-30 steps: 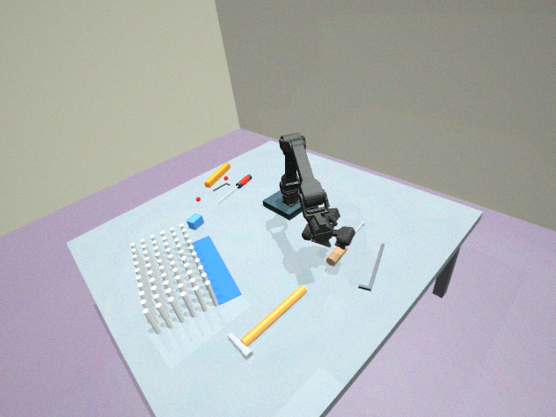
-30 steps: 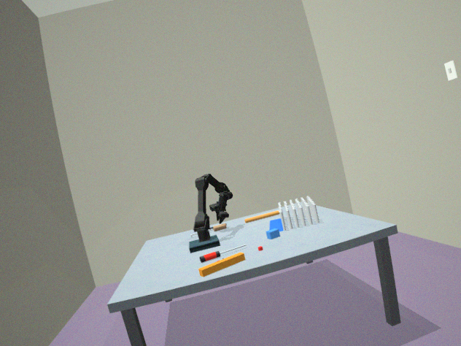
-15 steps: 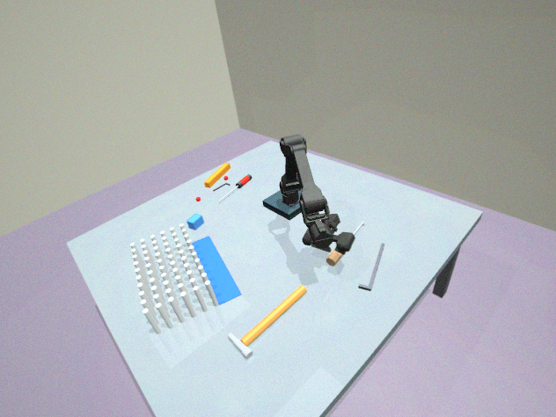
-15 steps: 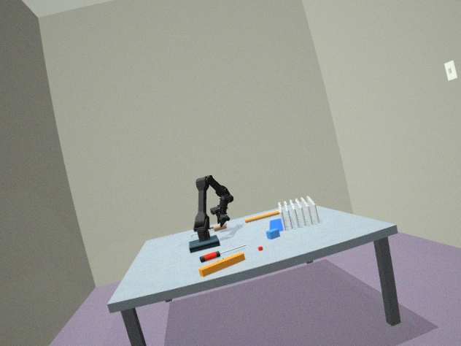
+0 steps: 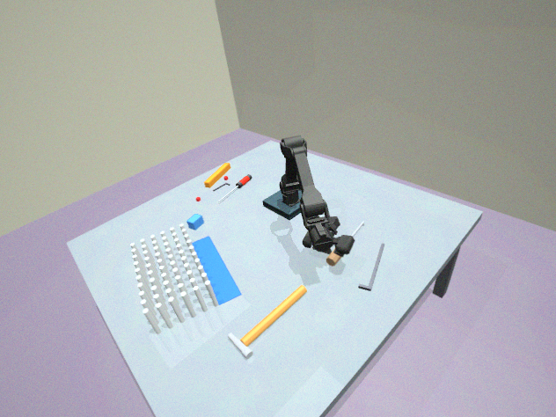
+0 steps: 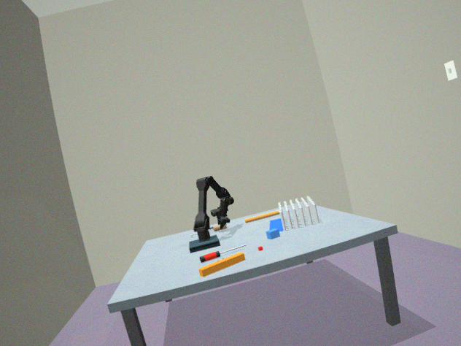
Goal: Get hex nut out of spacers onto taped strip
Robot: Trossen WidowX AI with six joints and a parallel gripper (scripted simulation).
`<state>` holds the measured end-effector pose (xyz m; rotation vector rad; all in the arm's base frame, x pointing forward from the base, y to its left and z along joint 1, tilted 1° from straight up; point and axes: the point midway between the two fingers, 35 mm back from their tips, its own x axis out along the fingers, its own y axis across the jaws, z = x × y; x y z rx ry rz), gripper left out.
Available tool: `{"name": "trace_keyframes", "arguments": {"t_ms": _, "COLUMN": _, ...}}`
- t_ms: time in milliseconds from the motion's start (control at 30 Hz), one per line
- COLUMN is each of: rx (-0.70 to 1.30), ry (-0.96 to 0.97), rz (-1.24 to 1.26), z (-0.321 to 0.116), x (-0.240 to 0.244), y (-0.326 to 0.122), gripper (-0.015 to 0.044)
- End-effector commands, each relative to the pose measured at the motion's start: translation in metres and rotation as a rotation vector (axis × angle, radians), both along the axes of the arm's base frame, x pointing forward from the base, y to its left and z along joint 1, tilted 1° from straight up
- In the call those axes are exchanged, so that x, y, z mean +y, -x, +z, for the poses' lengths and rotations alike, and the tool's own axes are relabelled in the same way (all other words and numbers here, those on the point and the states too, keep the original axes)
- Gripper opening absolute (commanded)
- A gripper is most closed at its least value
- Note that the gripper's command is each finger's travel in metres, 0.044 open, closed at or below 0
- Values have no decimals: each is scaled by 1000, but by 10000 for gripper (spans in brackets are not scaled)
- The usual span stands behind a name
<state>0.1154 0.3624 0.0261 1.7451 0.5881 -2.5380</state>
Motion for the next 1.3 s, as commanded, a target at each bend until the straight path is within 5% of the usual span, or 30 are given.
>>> {"name": "trace_keyframes", "arguments": {"t_ms": 0, "rx": 4, "ry": 0, "rz": 4, "z": -2, "x": 0, "y": 1, "gripper": 213}}
{"name": "trace_keyframes", "arguments": {"t_ms": 267, "rx": 4, "ry": 0, "rz": 4, "z": -2, "x": 0, "y": 1, "gripper": 160}}
{"name": "trace_keyframes", "arguments": {"t_ms": 467, "rx": 4, "ry": 0, "rz": 4, "z": 21, "x": 5, "y": -2, "gripper": 2}}
{"name": "trace_keyframes", "arguments": {"t_ms": 1267, "rx": 1, "ry": 1, "rz": 1, "z": 151, "x": 0, "y": -1, "gripper": 0}}
